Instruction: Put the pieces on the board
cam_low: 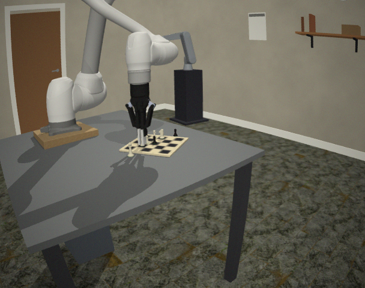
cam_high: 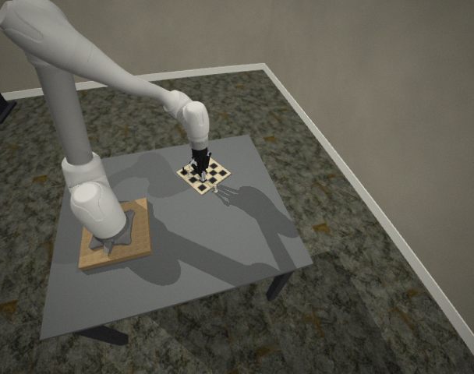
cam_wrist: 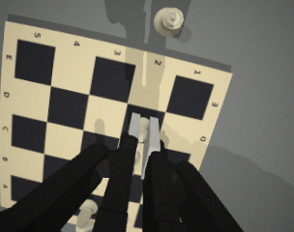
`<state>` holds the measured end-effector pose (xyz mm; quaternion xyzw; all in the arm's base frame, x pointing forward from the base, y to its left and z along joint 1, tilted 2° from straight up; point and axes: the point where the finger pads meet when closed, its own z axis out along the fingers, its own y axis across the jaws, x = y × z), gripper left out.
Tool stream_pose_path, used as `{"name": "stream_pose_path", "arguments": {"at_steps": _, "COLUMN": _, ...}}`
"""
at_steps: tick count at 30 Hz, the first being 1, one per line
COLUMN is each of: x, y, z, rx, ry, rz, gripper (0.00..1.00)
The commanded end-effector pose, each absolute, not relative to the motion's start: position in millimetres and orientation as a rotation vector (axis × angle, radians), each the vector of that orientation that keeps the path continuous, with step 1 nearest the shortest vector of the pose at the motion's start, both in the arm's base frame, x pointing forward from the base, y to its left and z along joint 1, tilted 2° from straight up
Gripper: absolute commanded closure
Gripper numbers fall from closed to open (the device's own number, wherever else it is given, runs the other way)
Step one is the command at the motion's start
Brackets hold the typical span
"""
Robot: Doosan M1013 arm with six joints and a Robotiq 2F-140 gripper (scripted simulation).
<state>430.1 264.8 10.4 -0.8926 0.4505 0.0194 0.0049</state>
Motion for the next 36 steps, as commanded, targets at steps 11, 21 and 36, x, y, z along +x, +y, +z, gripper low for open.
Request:
{"name": "stream_pose_path", "arguments": {"at_steps": 11, "x": 430.1, "y": 264.9, "z": 10.4, "rx": -2.795, "ry": 1.411, "rz": 0.061, "gripper": 1.00}}
{"name": "stream_pose_path", "arguments": {"at_steps": 21, "x": 430.1, "y": 264.9, "z": 10.4, "rx": -2.795, "ry": 1.411, "rz": 0.061, "gripper": 1.00}}
{"name": "stream_pose_path", "arguments": {"at_steps": 36, "x": 430.1, "y": 264.9, "z": 10.4, "rx": -2.795, "ry": 1.411, "rz": 0.061, "gripper": 0.96}}
